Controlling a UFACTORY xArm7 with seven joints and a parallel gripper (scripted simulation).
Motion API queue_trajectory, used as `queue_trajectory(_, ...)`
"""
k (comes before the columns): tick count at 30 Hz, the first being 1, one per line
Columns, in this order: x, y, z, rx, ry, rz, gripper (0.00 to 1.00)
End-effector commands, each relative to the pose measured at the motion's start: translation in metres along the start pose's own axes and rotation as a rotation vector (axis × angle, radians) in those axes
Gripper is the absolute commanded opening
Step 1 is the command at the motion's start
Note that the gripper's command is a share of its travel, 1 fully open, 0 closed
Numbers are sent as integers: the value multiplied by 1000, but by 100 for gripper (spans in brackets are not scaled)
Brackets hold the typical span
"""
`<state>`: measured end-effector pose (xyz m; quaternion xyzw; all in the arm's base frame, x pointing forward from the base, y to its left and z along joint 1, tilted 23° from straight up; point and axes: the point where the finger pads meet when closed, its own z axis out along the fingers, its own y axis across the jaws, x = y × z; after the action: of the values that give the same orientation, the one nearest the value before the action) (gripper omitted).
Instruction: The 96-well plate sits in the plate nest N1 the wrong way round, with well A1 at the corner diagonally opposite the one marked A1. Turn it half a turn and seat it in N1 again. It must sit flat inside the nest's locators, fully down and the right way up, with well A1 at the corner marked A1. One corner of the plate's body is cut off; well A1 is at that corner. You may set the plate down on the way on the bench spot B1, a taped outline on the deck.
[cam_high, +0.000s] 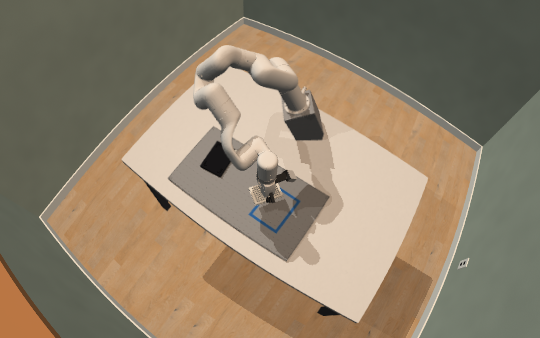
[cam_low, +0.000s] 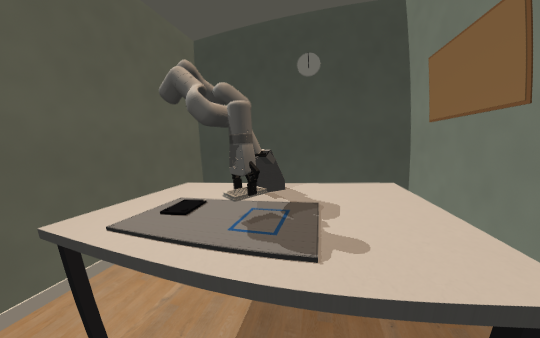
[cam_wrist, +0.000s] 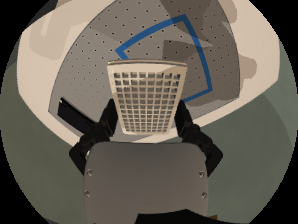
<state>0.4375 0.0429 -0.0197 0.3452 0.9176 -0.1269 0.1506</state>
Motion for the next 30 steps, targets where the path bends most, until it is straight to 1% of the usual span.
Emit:
queue_trajectory(1, -6, -9, -2, -16, -11, 120, 0)
queue_trajectory(16, -28, -54, -3, -18, -7, 620, 0)
queue_trajectory(18, -28, -54, -3, -18, -7, 620, 0)
queue_trajectory(30, -46, -90, -4, -19, -4, 1020, 0)
